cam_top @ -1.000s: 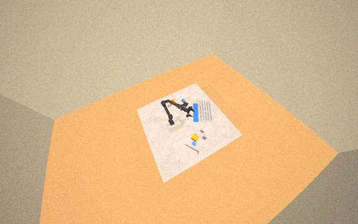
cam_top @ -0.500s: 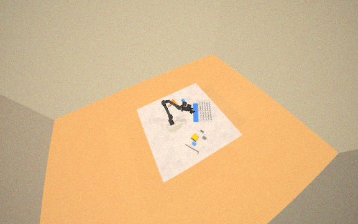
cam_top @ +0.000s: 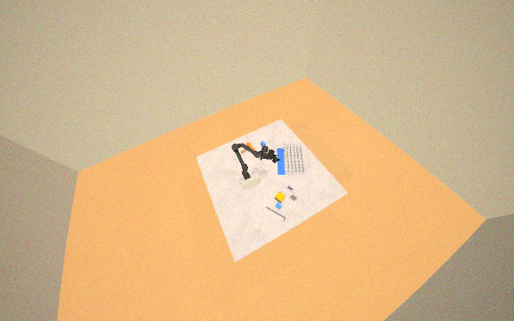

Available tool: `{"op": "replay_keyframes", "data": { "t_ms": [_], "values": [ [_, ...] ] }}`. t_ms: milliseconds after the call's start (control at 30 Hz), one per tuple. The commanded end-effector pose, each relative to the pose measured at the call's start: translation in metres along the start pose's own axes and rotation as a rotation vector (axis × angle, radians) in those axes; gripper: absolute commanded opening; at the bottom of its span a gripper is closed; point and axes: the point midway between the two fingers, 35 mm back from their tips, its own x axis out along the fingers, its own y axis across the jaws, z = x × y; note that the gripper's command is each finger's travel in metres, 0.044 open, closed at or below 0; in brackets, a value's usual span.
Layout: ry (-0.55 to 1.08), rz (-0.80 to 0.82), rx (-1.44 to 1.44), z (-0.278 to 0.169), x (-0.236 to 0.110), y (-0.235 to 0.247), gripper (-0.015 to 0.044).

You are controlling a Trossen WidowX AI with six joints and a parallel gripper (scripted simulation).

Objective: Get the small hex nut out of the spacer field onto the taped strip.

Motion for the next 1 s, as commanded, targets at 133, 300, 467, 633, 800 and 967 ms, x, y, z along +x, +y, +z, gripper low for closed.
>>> {"op": "replay_keyframes", "data": {
  "t_ms": [133,300,467,633,800,967],
  "values": [
    [0.002,0.005,-0.004,-0.001,0.0,0.001,0.044],
    [0.002,0.005,-0.004,-0.001,0.0,0.001,0.044],
    [0.008,0.015,-0.035,0.0,0.001,0.005,0.044],
    [0.049,0.125,-0.378,0.011,0.003,0.057,0.044],
    [0.056,0.296,-0.848,0.02,-0.009,0.132,0.044],
    [0.001,0.485,-1.312,0.022,-0.039,0.205,0.044]
  ]
}}
